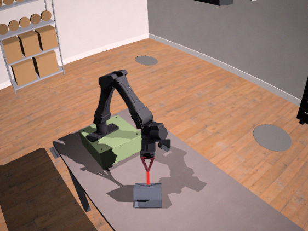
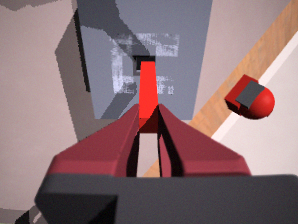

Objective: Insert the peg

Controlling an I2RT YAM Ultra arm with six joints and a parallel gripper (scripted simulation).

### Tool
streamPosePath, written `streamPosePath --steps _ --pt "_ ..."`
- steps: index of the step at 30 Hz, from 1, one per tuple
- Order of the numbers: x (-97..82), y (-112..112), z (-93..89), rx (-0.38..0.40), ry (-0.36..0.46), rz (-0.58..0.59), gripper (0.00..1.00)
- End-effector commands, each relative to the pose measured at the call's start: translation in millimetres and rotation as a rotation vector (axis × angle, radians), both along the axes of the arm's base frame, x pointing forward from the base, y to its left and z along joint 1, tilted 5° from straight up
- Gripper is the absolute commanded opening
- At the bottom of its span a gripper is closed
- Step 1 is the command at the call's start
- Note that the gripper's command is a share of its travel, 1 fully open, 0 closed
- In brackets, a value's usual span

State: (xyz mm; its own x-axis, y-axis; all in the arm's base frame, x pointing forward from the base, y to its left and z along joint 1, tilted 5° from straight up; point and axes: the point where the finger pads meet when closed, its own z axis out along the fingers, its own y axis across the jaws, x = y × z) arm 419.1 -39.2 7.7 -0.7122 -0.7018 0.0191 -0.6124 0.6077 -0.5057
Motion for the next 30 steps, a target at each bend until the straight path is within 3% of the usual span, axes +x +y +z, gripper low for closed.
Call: streamPosePath --steps 1,28,29,30 --pt "2.9 0.1 1.6 0.005 -0.027 -0.007 0.00" --pt "1.9 6.4 18.8 0.005 -0.027 -0.007 0.00" --pt "-8.1 2.9 0.0 0.000 0.015 0.002 0.00" --pt "-8.1 3.0 0.3 0.001 0.013 0.002 0.00"
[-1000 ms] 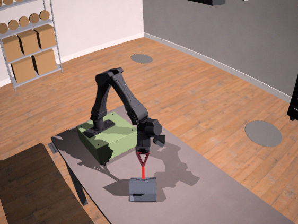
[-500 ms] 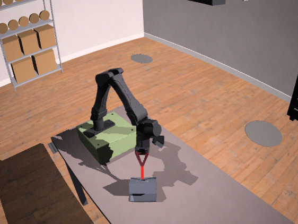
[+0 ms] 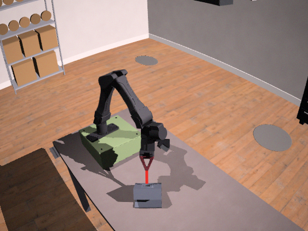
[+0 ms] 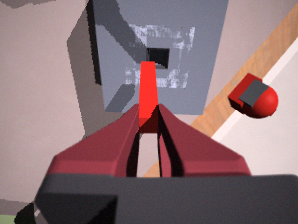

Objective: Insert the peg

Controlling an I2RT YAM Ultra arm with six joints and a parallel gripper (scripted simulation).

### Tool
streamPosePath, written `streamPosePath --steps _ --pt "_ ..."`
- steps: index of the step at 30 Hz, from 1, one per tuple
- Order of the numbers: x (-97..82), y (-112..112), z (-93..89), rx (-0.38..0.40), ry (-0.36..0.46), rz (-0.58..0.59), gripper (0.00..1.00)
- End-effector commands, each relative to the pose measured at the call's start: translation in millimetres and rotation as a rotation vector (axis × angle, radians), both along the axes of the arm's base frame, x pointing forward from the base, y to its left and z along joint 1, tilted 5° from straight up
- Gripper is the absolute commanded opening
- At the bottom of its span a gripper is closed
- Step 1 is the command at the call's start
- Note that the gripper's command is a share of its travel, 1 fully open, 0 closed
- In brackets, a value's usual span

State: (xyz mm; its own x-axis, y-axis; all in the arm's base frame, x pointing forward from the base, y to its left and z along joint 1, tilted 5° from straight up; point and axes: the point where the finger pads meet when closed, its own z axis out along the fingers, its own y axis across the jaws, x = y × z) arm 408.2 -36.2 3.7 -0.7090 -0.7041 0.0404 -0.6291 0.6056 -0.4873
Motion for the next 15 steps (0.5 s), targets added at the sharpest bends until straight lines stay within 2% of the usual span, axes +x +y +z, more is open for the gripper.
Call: streamPosePath --steps 1,6,15 --pt "2.8 0.0 4.8 0.001 -0.021 -0.002 0.00" --pt "3.3 1.6 11.7 0.005 -0.052 -0.009 0.00" --pt "4.8 4.8 24.7 0.006 -0.057 -0.010 0.00"
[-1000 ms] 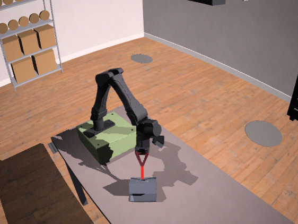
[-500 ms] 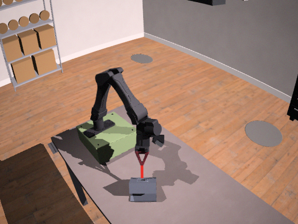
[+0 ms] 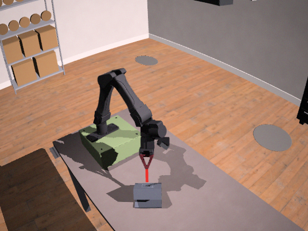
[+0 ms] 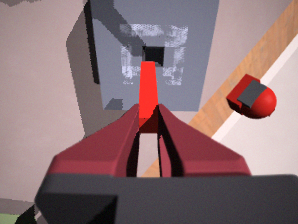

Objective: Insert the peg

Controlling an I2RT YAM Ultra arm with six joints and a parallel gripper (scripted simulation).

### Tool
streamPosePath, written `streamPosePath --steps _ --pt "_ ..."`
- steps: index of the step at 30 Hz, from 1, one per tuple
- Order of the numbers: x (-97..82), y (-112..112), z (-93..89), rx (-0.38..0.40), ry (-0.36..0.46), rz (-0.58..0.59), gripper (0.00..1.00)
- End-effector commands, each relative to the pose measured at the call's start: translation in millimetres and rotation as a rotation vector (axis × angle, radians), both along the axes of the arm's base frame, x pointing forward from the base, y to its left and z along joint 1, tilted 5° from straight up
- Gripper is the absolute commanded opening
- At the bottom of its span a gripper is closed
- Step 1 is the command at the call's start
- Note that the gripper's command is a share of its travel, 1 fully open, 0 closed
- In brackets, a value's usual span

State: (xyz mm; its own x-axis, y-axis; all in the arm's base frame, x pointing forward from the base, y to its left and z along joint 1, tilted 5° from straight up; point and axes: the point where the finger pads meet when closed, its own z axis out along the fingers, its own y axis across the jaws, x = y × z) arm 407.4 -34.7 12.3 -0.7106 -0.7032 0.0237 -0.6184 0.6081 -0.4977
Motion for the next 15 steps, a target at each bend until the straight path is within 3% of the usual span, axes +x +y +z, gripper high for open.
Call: streamPosePath --steps 1,15 --pt "5.7 3.7 17.6 0.002 -0.037 -0.009 0.00" --pt "12.2 5.7 31.1 0.002 -0.037 -0.009 0.00"
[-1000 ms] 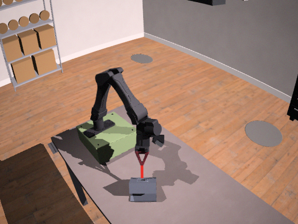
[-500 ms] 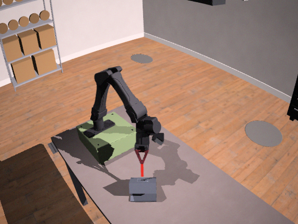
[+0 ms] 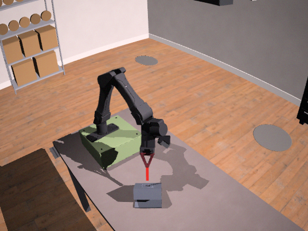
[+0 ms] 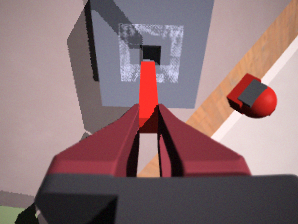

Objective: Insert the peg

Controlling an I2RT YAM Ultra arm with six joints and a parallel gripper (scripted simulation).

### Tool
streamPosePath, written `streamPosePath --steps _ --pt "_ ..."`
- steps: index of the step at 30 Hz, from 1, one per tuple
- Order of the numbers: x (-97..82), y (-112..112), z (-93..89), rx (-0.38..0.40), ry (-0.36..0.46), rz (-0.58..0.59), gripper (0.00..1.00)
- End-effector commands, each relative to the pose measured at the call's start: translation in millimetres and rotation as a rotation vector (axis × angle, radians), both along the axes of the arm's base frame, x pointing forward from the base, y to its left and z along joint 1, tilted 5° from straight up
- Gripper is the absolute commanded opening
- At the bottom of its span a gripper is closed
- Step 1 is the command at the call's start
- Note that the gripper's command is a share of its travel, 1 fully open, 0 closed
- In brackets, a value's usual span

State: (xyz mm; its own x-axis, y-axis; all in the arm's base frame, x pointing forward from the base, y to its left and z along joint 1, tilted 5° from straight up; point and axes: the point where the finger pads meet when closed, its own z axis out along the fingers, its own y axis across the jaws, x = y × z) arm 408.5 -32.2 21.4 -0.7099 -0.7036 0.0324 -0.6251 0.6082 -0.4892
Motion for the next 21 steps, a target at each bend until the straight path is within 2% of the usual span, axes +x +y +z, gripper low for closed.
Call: streamPosePath --steps 1,21 --pt "11.0 3.1 22.0 0.001 -0.050 -0.009 0.00" --pt "18.0 -4.7 4.8 0.001 -0.049 -0.009 0.00"
